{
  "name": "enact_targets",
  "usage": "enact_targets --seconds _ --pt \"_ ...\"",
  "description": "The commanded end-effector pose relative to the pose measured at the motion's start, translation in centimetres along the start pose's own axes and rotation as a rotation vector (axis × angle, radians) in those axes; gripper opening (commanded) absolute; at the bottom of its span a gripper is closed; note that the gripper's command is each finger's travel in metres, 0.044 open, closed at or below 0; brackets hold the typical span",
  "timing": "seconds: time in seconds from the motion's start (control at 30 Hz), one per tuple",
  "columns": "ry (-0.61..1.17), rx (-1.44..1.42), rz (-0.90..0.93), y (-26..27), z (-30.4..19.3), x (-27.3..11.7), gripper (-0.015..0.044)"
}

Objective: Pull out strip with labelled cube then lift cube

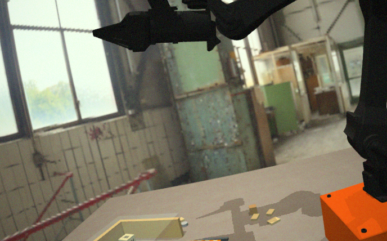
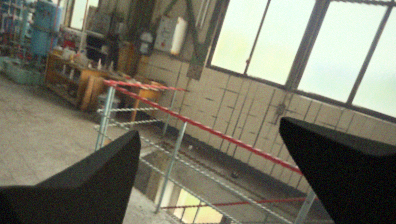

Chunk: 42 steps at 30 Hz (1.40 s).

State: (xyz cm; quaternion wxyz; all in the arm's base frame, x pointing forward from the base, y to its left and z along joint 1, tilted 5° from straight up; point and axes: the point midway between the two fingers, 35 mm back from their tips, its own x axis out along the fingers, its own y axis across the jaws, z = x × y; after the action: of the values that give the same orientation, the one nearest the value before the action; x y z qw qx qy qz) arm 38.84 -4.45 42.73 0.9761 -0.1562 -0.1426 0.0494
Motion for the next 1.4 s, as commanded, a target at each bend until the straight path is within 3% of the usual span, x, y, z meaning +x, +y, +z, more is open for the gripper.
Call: enact_targets --seconds 0.0,0.5,1.17,1.37 --pt "0.14 0.109 -0.001 1.8 -4.1 -1.5 0.04" --pt "0.817 0.403 -0.079 10.4 -22.6 -14.1 0.04" --pt "0.825 0.405 -0.08 10.5 -22.8 -14.3 0.04" --pt "1.042 0.424 -0.084 9.3 -25.5 -13.2 0.0242"
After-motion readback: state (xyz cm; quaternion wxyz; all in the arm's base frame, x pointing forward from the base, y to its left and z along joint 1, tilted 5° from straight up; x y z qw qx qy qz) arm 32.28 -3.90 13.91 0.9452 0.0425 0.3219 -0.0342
